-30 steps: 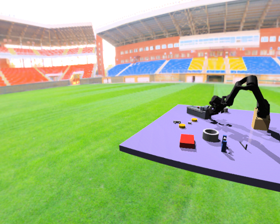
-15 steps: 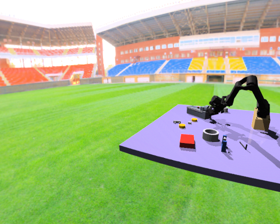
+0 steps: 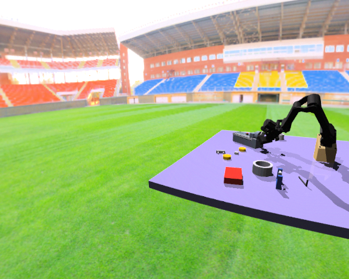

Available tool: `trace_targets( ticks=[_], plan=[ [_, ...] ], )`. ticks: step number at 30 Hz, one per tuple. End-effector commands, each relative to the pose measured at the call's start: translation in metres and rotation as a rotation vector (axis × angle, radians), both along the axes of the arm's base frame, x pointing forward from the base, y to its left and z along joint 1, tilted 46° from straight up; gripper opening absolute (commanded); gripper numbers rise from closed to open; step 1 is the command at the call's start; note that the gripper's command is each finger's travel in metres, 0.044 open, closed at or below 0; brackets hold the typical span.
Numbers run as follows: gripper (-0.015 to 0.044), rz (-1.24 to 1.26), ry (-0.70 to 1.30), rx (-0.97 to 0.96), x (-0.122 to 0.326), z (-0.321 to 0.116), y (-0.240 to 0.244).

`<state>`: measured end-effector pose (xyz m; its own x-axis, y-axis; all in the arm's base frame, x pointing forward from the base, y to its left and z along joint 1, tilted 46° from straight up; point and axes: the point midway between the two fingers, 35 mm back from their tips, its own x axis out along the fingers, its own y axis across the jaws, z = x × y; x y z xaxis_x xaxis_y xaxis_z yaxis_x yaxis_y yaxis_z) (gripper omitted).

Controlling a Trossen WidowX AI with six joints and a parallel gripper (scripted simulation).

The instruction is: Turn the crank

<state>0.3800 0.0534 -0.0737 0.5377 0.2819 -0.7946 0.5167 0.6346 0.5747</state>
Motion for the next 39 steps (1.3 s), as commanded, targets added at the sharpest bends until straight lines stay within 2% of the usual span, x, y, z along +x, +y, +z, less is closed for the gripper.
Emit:
trace_targets(
  ticks=[1,37,39],
  plan=[
    [0.0,-0.001,0.005,-0.003,-0.0007,-0.0015,0.0],
    [0.0,0.0,0.001,0.0,-0.0001,-0.0004,0.0001],
    [0.0053,0.0,0.001,0.0,-0.0001,-0.0004,0.0001]
  ],
)
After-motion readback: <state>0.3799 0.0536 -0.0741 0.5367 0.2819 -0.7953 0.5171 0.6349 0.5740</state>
